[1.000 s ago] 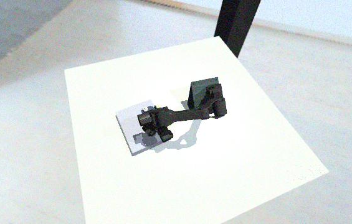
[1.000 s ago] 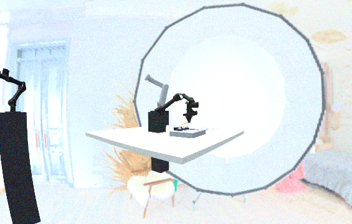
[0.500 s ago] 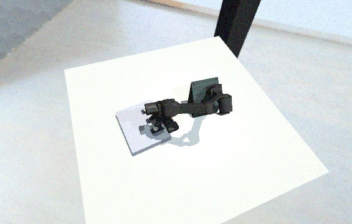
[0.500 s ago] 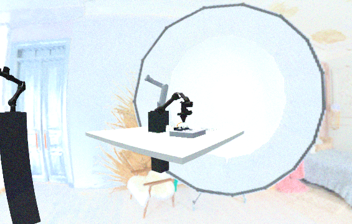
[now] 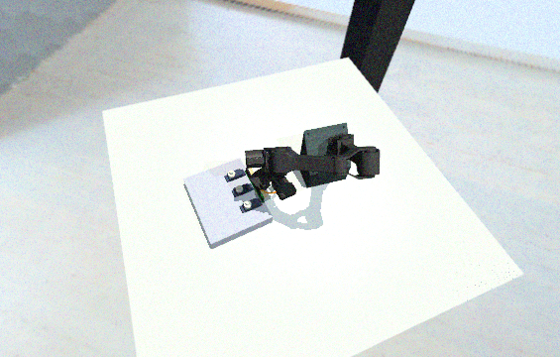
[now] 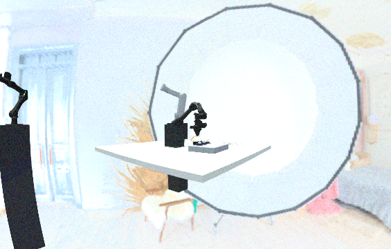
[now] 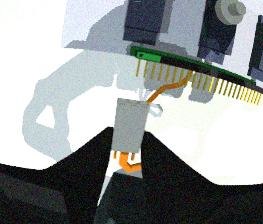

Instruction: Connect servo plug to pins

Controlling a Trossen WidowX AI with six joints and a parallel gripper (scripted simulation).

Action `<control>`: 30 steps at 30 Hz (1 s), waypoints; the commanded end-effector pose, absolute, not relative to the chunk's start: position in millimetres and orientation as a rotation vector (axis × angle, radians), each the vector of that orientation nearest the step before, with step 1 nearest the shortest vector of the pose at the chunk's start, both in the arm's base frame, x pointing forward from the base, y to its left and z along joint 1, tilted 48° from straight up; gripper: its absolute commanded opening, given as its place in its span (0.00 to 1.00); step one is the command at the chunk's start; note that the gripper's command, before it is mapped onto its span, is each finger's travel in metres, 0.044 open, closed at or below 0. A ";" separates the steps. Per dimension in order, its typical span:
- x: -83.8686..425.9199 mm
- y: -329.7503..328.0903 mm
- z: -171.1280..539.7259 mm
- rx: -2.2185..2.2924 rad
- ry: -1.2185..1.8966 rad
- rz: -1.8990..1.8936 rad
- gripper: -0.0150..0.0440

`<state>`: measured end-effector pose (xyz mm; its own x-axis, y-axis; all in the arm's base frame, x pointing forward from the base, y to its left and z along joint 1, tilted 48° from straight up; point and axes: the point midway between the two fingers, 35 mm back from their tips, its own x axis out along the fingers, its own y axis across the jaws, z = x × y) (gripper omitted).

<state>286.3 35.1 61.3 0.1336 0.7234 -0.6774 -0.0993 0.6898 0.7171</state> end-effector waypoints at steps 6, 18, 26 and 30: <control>253.6 32.6 46.4 0.597 1.318 0.644 0.25; 257.9 61.1 20.0 0.598 1.318 0.645 0.25; 270.5 61.2 22.2 0.598 1.317 0.645 0.25; 285.1 61.2 26.6 0.598 1.316 0.645 0.25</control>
<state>273.0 61.4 21.6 0.1241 0.7236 -0.6790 -0.0869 0.6896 0.7190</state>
